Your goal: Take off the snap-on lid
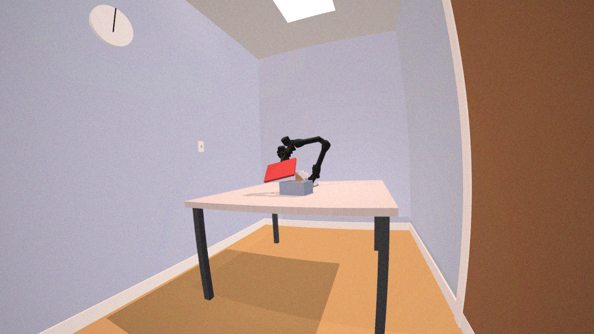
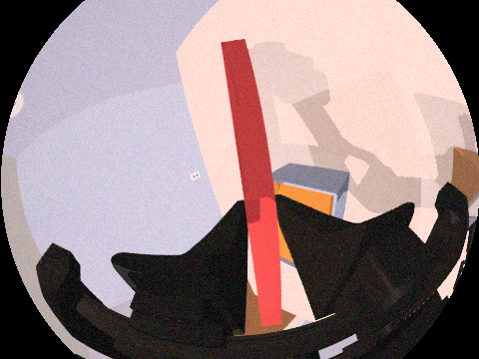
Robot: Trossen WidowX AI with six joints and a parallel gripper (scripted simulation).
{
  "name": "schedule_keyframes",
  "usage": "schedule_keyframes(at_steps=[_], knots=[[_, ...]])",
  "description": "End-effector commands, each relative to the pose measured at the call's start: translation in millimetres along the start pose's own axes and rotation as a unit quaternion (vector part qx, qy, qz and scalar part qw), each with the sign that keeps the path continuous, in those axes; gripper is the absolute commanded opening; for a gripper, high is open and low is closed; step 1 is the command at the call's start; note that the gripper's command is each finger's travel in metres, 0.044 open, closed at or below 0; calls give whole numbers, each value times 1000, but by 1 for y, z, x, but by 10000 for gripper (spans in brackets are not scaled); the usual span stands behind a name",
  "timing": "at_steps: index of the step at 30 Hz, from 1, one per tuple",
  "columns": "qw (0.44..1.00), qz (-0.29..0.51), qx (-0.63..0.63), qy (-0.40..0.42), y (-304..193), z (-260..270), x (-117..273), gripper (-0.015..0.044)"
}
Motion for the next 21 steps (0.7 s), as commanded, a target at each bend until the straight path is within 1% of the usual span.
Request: schedule_keyframes(at_steps=[1,21], knots=[[1000,-1,6,8,9,4,4,0],[1000,-2,7,8,48,-1,6,0]])
Point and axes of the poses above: the point midway between the two fingers, 35 mm back from their tips, its own x axis back along the fingers, its own z axis across the jaws, y = z × x, the point moved 7 cm from there along x, back along the fingers, and after that the axes turned 7 degrees about x, right-handed, at the moved point
